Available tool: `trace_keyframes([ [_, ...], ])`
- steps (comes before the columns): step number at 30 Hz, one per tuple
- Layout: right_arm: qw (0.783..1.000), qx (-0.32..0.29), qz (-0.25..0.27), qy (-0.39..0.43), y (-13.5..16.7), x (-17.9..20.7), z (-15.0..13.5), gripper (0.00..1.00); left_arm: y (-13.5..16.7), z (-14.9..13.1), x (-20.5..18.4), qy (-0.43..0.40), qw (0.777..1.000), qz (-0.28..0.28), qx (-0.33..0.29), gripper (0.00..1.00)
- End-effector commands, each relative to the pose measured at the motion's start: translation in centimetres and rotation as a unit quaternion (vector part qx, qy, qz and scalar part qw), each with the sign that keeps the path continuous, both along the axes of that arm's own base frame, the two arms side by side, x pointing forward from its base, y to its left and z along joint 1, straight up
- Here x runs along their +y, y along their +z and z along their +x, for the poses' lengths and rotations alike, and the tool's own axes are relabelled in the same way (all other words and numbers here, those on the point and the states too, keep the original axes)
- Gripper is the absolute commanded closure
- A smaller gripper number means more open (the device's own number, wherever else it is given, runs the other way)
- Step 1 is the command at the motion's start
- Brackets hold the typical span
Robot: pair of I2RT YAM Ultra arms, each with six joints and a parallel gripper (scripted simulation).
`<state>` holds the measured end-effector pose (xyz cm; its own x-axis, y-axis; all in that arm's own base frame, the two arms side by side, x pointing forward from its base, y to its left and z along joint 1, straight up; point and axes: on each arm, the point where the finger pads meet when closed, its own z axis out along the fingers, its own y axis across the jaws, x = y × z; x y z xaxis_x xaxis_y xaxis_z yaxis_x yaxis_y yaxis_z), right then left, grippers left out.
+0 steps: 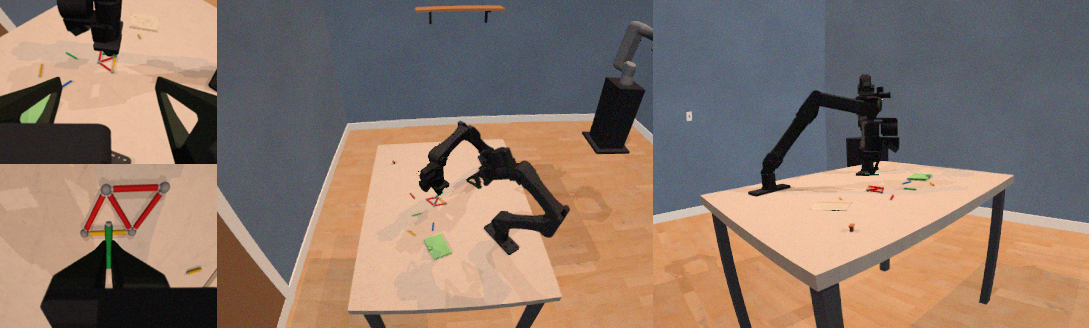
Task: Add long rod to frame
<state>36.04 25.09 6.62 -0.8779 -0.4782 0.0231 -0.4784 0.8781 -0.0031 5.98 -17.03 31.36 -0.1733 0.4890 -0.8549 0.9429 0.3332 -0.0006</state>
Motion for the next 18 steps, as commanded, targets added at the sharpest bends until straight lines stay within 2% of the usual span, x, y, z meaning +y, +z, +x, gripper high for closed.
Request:
trace_keyframes([
  [1,0.999,-0.014,0.007,0.037,1.28,0.23,0.54,1.0,0.64,0.09,-0.19,0.0,1.0,-0.004,-0.001,0.0],
  [18,0.988,-0.013,0.009,0.153,1.38,0.28,0.54,1.0,0.64,0.09,-0.19,0.0,1.0,-0.004,-0.001,0.0],
])
